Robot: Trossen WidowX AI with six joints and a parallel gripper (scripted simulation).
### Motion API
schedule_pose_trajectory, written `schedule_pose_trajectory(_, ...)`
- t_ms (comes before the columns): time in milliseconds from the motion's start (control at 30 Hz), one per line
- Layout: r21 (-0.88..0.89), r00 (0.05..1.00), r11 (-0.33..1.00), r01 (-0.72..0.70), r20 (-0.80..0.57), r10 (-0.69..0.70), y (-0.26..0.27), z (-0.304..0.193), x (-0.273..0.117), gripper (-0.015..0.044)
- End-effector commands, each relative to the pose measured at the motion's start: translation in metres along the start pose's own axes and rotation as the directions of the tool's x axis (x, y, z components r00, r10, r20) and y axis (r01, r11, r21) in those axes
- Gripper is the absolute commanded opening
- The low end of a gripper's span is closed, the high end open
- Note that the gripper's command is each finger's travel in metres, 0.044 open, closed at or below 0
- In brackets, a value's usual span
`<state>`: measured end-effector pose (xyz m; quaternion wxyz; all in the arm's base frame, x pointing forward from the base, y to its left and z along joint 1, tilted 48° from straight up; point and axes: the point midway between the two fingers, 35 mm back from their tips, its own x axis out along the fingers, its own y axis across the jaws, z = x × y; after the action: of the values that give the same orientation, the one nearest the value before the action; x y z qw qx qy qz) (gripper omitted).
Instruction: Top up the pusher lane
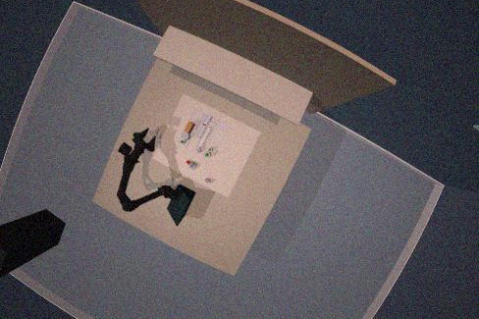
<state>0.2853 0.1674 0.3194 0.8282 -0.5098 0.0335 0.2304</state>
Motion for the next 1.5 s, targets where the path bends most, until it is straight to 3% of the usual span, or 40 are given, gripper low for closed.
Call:
schedule_pose_trajectory(0, 0.019, 0.974, 0.991, -0.135, -0.180, 0.136, 0.021, -0.058, 0.038, 0.0440)
schedule_pose_trajectory(233, 0.200, 0.846, 0.951, -0.237, -0.439, 0.303, 0.045, -0.173, 0.066, 0.0440)
schedule_pose_trajectory(533, 0.557, 0.568, 0.746, -0.366, -0.501, 0.653, 0.107, -0.302, 0.049, 0.0440)
schedule_pose_trajectory(700, 0.789, 0.417, 0.520, -0.327, -0.373, 0.829, 0.150, -0.360, 0.015, 0.0440)
schedule_pose_trajectory(833, 0.934, 0.347, 0.270, -0.235, -0.179, 0.921, 0.187, -0.391, -0.022, 0.0440)
schedule_pose_trajectory(967, 0.993, 0.350, -0.016, -0.118, 0.057, 0.935, 0.220, -0.405, -0.057, 0.0440)
schedule_pose_trajectory(1100, 0.956, 0.419, -0.292, -0.020, 0.273, 0.866, 0.246, -0.409, -0.086, 0.0440)
schedule_pose_trajectory(1367, 0.941, 0.436, -0.337, -0.006, 0.306, 0.846, 0.252, -0.408, -0.090, 0.0440)
schedule_pose_trajectory(1467, 0.941, 0.437, -0.337, -0.007, 0.306, 0.846, 0.276, -0.400, -0.078, 0.0440)
